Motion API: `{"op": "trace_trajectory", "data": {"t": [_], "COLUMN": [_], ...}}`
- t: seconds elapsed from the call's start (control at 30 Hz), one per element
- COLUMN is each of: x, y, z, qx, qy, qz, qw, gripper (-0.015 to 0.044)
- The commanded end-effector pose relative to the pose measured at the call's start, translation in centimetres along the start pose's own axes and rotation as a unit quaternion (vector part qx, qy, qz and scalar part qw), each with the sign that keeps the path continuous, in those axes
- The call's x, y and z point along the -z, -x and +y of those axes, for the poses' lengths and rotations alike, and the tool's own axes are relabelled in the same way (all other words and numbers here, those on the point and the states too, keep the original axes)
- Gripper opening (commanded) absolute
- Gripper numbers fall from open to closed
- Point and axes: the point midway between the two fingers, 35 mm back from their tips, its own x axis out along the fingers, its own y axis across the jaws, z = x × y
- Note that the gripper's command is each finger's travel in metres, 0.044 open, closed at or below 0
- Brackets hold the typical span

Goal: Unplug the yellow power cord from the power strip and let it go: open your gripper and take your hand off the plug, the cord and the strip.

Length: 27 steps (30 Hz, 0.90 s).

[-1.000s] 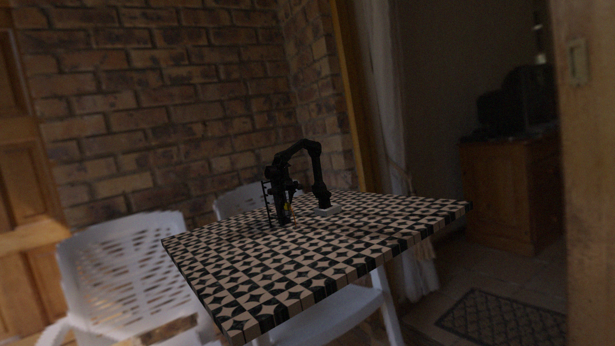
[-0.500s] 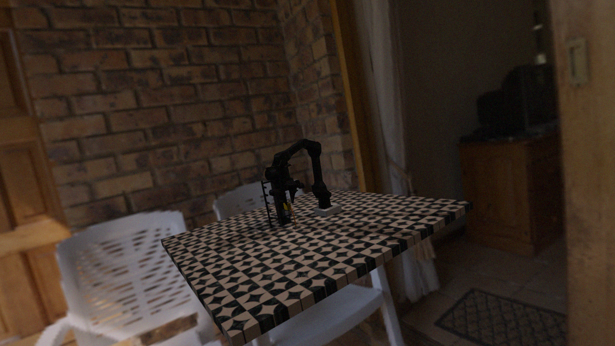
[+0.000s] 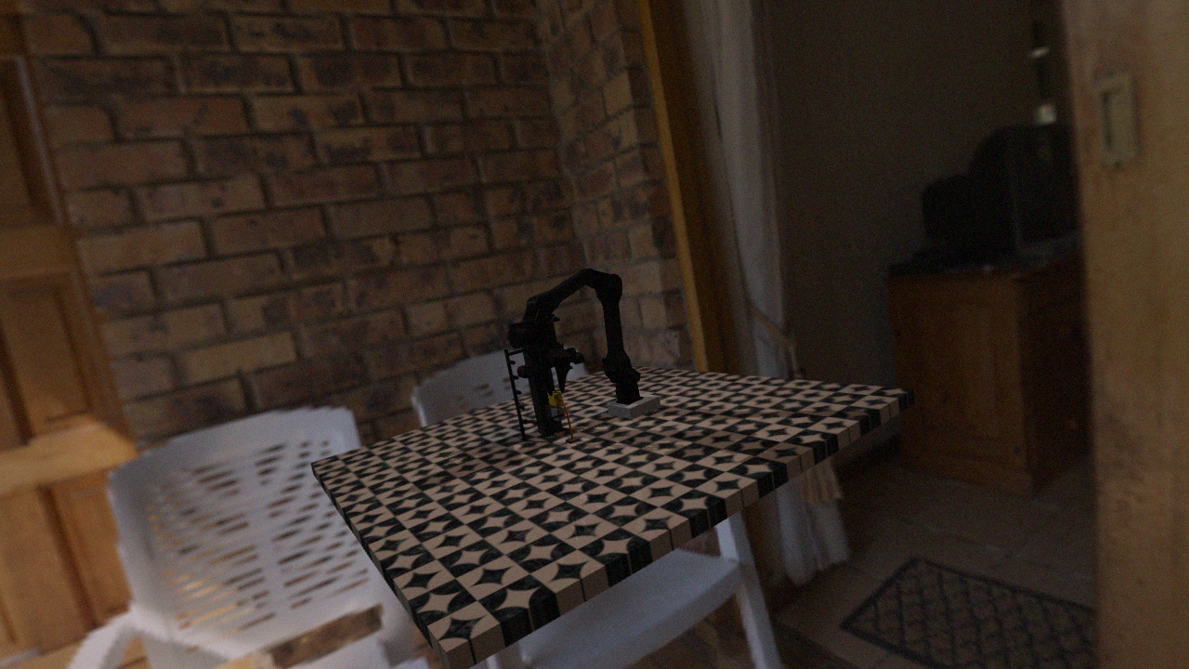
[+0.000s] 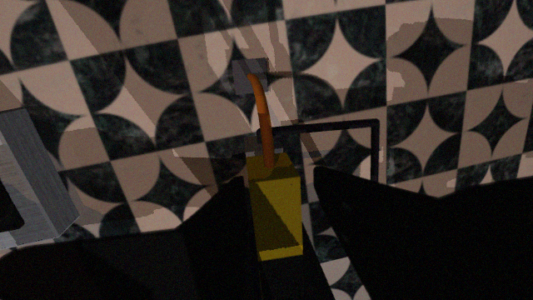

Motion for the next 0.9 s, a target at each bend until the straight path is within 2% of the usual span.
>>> {"op": "trace_trajectory", "data": {"t": [0.0, 0.63, 0.77, 0.87], "x": [0.7, 1.2, 1.3, 1.3], "y": [0.0, -1.2, -0.9, -0.9], "z": [0.1, 0.2, 0.2, 0.2], "qx": [-0.001, -0.001, -0.001, -0.001], "qy": [0.002, 0.002, 0.000, 0.000], "qz": [-0.001, -0.001, 0.001, 0.001], "qw": [1.000, 1.000, 1.000, 1.000], "gripper": [0.0160, 0.0160, 0.0055, 0.0035]}}
